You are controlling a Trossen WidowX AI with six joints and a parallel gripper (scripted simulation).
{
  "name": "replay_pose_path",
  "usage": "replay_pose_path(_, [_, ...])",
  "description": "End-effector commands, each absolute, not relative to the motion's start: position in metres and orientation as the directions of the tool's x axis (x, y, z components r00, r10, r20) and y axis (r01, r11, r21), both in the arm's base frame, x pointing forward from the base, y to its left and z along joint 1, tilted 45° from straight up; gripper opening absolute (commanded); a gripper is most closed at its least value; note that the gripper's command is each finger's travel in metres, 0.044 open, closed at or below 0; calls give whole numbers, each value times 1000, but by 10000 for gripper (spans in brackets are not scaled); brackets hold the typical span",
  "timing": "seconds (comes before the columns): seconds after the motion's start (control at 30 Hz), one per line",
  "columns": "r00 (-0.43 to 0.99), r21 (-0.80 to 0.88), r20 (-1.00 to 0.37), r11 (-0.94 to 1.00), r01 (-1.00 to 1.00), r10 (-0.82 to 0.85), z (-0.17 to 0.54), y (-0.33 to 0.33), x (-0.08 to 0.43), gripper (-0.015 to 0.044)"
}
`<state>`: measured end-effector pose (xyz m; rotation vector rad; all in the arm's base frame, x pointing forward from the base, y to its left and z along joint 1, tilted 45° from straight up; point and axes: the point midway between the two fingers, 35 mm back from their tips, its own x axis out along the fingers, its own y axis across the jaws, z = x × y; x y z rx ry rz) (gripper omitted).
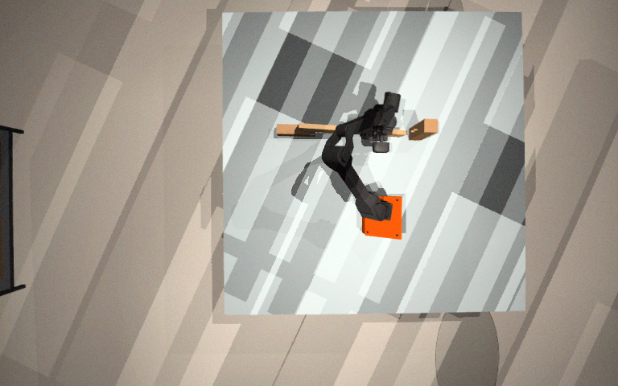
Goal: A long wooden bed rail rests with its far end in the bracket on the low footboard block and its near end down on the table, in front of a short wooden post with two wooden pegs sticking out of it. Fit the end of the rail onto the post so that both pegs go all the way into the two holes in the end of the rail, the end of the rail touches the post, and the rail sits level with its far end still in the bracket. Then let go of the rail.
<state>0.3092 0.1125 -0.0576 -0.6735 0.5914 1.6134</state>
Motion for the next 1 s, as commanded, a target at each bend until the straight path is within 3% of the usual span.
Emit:
replay_pose_path(0.0, [-91,-7,-712,-136,-991,697,-54,109,313,0])
replay_pose_path(0.97, [-91,-7,-712,-136,-991,696,-44,100,320,0])
